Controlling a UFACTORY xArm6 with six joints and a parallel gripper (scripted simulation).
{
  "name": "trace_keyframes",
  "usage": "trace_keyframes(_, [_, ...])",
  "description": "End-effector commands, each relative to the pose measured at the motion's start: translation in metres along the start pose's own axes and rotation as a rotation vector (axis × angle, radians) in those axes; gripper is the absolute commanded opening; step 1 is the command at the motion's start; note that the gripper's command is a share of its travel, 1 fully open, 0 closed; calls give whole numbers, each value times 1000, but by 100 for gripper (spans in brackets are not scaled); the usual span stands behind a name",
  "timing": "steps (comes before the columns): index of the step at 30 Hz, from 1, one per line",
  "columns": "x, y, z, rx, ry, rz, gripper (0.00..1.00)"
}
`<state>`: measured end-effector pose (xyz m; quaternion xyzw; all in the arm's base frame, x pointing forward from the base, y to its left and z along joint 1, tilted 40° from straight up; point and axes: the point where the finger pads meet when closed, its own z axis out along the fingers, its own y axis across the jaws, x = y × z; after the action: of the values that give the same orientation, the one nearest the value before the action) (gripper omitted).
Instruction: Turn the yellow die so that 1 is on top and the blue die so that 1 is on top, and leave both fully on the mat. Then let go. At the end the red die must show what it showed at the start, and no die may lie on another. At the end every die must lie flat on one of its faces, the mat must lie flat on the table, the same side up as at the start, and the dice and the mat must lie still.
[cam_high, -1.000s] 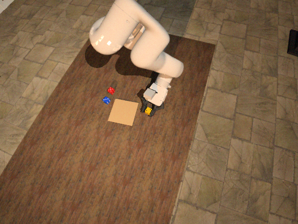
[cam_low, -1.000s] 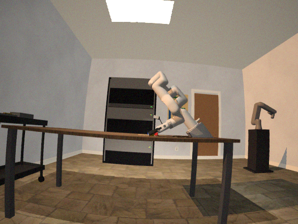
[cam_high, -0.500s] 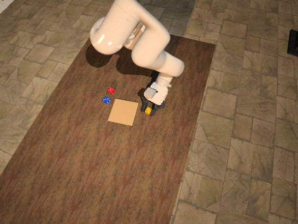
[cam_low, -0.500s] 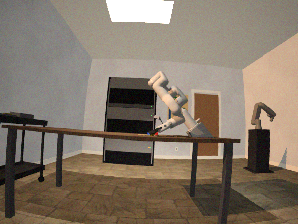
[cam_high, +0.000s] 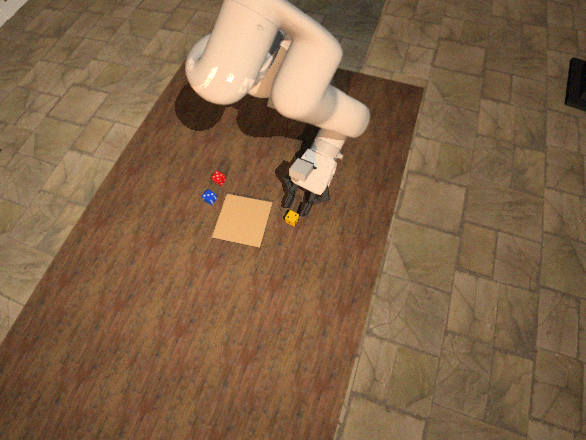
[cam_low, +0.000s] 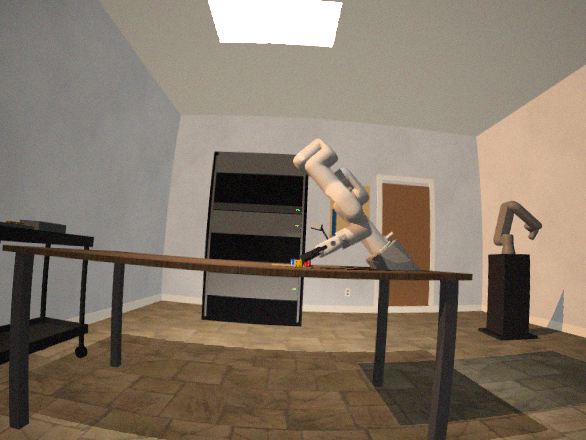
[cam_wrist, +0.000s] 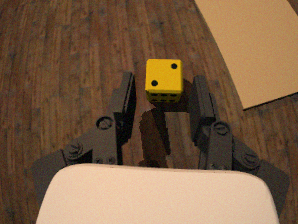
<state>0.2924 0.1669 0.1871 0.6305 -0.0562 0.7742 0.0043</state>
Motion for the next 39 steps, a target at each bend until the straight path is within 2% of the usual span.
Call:
trace_keyframes(1, [1,-1,-10,-5,3,2,47])
trace_keyframes(9, [6,-1,-13,-5,3,2,47])
trace_keyframes(20, [45,-1,-34,-5,3,2,47])
trace_keyframes(32, [54,-1,-38,-5,0,2,47])
trace_keyframes(39, [55,0,-37,-10,-46,2,47])
